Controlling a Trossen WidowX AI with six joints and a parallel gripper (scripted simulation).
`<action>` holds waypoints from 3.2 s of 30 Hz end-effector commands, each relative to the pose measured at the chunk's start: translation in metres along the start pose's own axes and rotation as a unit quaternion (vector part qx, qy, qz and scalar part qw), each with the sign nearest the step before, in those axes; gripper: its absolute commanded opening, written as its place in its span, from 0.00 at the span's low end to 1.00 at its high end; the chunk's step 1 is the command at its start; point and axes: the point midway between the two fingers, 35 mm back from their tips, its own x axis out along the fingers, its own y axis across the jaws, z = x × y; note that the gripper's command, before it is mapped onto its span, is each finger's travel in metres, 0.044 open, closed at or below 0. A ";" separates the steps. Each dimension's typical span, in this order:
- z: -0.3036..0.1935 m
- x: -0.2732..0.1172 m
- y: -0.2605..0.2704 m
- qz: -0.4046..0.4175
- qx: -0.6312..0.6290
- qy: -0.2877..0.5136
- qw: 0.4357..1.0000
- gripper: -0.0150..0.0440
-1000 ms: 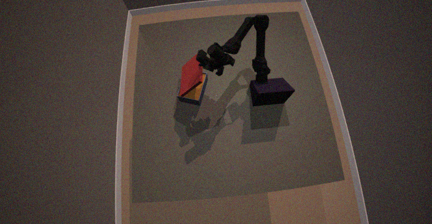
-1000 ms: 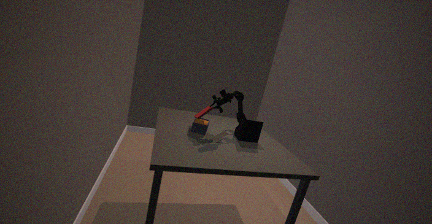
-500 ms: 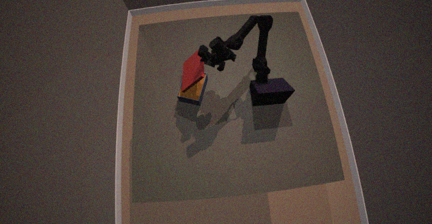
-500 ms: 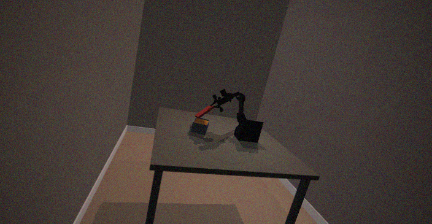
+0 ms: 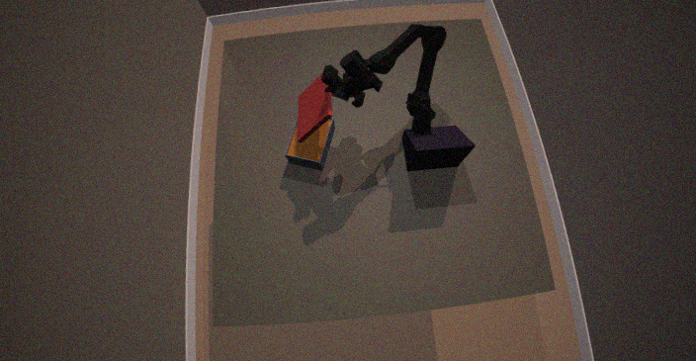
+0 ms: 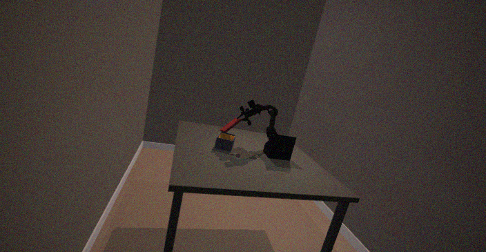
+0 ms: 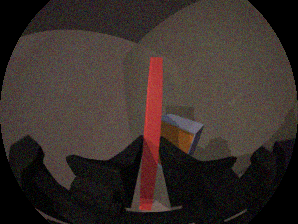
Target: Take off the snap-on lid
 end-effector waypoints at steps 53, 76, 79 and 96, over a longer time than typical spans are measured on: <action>0.116 -0.004 -0.001 0.004 0.003 0.001 1.000 0.25; 0.163 -0.005 -0.001 0.005 0.002 0.000 1.000 0.25; 0.169 -0.005 -0.002 0.005 0.002 0.000 1.000 0.25; 0.191 -0.006 -0.002 0.006 0.002 -0.001 1.000 0.25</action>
